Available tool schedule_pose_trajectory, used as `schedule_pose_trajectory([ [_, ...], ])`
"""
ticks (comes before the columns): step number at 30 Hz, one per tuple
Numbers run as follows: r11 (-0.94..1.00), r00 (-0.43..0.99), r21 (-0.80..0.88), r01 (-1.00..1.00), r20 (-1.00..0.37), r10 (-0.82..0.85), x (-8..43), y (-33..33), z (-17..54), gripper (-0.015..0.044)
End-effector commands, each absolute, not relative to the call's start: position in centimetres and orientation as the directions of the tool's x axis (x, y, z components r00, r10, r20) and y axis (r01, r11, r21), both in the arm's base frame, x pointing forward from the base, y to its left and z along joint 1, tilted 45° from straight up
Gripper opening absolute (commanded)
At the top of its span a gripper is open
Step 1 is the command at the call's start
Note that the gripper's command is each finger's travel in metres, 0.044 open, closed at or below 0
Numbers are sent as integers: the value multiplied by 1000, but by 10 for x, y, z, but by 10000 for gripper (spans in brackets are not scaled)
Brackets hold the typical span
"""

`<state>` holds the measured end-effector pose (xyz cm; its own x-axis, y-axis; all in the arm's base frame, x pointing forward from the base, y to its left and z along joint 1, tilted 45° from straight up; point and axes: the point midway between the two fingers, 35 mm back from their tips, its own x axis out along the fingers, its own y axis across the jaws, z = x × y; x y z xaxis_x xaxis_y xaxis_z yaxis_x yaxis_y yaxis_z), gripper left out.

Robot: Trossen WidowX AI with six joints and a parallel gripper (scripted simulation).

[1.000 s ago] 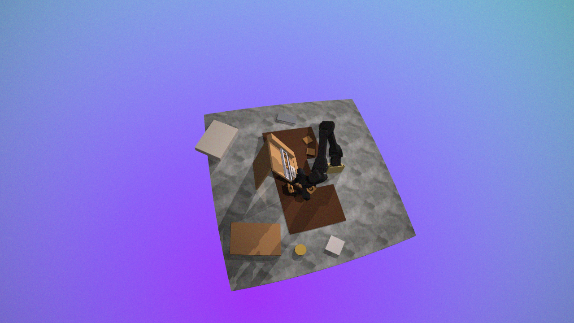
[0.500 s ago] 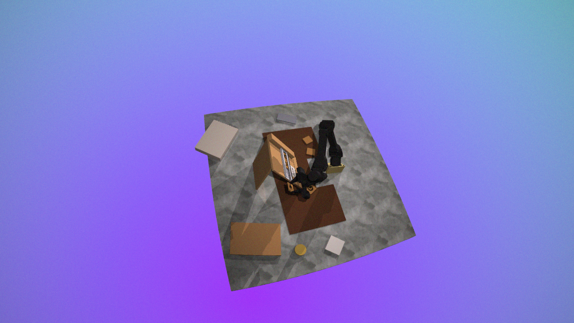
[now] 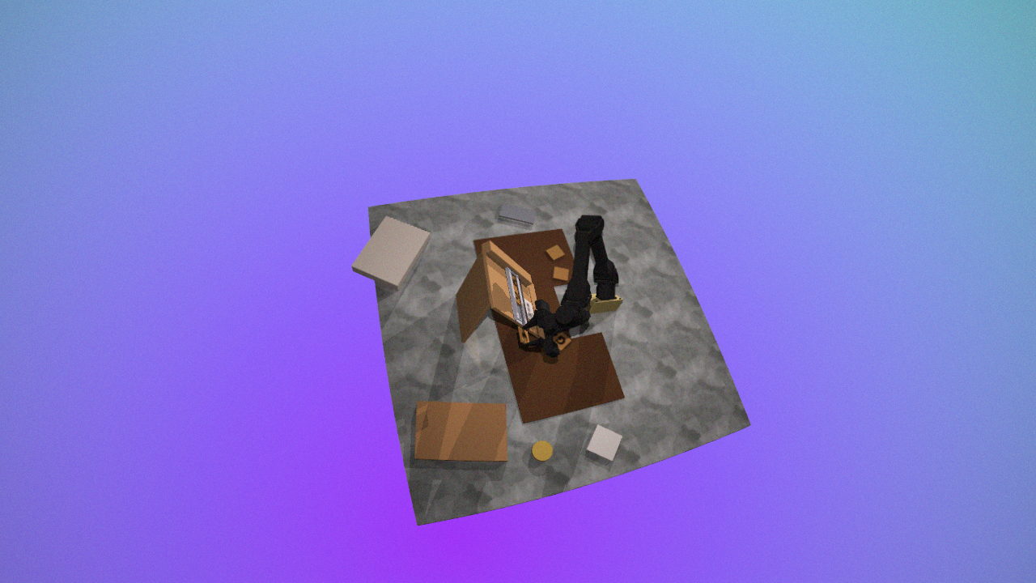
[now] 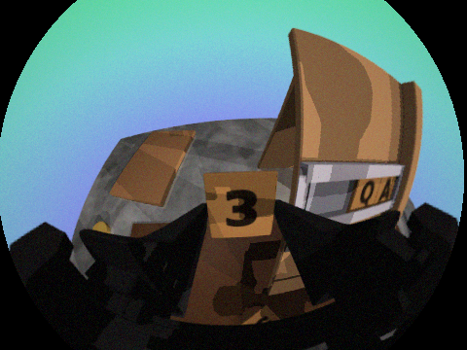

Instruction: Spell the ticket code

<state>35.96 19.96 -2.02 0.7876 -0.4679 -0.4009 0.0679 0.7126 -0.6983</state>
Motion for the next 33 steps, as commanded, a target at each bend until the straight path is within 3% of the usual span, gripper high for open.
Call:
schedule_pose_trajectory([
  [1, 715, 789, -696, 65, -403, -464, 360, 199, -18, 0],
  [33, 714, 789, -697, 65, -403, -465, 359, 188, -7, 0],
])
